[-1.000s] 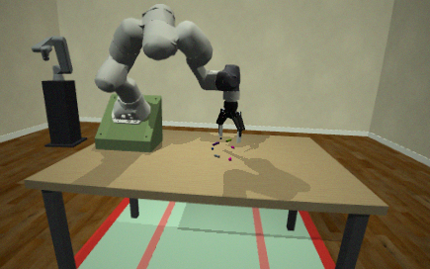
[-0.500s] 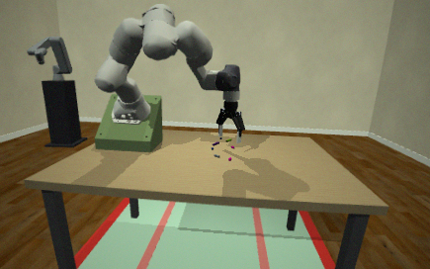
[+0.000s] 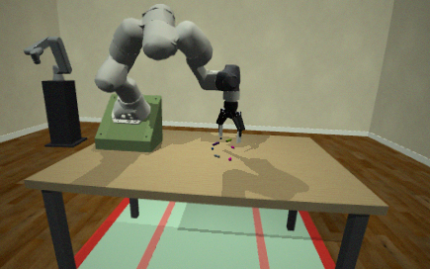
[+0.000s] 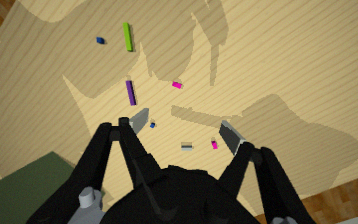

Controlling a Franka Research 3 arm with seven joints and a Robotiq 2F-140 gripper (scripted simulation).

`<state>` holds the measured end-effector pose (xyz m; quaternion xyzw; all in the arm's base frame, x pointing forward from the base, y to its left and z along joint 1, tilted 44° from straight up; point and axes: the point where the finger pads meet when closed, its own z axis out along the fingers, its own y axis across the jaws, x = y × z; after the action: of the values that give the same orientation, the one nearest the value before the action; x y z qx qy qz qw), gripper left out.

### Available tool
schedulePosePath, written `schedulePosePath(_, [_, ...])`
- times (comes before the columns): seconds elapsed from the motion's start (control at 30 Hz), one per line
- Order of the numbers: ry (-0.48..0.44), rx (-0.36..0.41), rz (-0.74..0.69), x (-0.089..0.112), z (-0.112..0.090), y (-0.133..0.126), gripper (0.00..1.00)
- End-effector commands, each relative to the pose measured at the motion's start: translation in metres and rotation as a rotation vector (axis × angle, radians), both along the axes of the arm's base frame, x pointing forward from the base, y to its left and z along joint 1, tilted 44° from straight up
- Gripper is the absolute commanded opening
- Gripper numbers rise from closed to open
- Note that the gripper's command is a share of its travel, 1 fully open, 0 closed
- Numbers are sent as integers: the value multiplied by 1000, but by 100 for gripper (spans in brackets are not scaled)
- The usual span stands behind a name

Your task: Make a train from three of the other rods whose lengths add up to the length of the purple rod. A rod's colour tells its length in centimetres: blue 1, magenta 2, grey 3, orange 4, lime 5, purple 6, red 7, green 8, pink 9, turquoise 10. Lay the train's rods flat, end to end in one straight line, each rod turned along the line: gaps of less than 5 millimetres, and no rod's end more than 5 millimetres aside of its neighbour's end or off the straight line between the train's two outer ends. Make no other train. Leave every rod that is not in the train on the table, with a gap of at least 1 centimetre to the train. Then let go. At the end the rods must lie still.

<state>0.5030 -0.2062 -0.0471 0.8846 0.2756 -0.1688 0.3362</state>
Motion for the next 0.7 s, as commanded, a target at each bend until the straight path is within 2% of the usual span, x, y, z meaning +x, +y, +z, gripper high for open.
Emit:
schedulePosePath(0.0, [5,-1,-1,-1,0,0,100])
schedulePosePath(0.33, [5,-1,-1,-1,-1,0,100])
schedulePosePath(0.37, [6,0,1,1,-5,6,100])
schedulePosePath(0.43, [11,3,11,5,-27,35,100])
schedulePosePath(0.53, [15,5,17,7,-44,56,100])
schedulePosePath(0.6, [15,5,17,7,-44,56,100])
schedulePosePath(0.63, [20,7,24,6,-64,83,100])
schedulePosePath(0.67, [22,8,26,6,-69,90,100])
